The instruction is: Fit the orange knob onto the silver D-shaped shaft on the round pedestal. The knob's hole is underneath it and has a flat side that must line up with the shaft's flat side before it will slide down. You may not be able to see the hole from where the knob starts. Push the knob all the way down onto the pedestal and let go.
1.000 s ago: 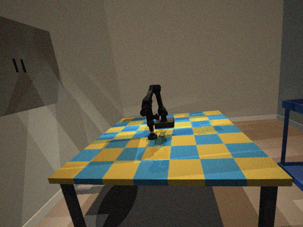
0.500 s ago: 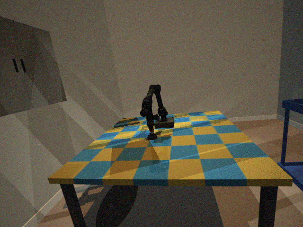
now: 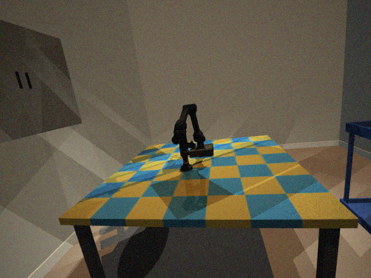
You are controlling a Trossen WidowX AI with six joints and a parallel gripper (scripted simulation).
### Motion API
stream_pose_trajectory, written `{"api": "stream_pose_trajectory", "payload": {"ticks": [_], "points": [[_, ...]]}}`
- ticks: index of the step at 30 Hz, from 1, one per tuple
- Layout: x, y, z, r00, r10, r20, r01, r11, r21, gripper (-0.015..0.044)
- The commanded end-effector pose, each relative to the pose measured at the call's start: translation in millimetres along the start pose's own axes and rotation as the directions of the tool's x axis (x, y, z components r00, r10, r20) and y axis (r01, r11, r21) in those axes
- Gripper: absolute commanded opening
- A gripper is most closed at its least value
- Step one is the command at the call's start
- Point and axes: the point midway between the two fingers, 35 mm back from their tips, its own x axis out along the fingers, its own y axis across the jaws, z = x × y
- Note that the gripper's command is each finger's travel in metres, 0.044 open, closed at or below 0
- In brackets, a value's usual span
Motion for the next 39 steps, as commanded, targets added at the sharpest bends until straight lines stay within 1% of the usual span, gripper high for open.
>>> {"api": "stream_pose_trajectory", "payload": {"ticks": [1,13,30,35,37,39], "points": [[3.4,0.0,0.0,1.0,-0.002,-0.001,0.002,1.0,0.003,0.0],[6.6,0.7,0.5,1.0,0.0,0.0,0.0,1.0,0.0,0.0],[6.6,0.7,0.5,1.0,0.0,0.0,0.0,1.0,0.0,0.044],[4.1,0.3,0.3,1.0,0.0,0.0,0.0,1.0,0.0,0.044],[-16.4,-2.1,-1.0,1.0,0.0,0.0,0.0,1.0,0.0,0.044],[-49.2,-3.0,-1.5,1.0,0.0,0.0,0.0,1.0,0.0,0.044]]}}
